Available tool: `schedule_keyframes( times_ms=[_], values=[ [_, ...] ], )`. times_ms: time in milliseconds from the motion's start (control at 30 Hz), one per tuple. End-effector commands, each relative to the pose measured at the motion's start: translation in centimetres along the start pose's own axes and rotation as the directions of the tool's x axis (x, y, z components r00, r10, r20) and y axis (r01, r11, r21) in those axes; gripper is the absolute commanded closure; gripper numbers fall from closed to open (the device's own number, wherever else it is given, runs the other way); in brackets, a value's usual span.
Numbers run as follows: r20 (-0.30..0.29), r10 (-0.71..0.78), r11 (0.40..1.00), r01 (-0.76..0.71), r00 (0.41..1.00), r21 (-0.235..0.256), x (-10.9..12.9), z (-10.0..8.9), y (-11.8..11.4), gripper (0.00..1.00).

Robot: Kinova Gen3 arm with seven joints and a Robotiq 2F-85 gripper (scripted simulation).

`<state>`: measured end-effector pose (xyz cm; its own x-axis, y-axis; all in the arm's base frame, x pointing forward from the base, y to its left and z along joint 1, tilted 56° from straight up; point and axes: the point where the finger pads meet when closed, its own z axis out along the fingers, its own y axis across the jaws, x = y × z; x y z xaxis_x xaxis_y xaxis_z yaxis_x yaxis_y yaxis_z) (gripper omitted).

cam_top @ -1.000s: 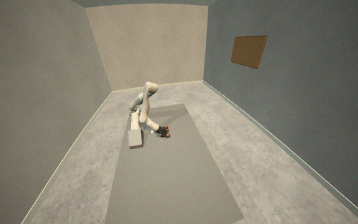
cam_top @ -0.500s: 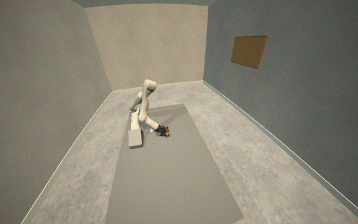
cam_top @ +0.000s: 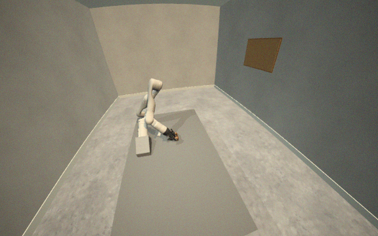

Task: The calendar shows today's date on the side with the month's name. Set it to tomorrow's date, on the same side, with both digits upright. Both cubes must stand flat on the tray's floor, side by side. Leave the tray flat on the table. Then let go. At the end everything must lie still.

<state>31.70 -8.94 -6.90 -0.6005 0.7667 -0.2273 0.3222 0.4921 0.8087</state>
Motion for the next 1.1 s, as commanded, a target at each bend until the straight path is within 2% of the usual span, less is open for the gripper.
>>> schedule_keyframes(
  times_ms=[0, 633, 1067],
  values=[
    [0.012, -0.011, 1.000, 0.011, 1.000, 0.005, -0.83, -0.42, -0.05, 0.72],
    [0.009, -0.011, 1.000, 0.011, 1.000, 0.003, -0.87, -0.44, -0.01, 0.72],
    [-0.019, -0.008, 1.000, 0.008, 1.000, -0.012, -0.93, -0.31, 0.34, 0.72]
  ],
)
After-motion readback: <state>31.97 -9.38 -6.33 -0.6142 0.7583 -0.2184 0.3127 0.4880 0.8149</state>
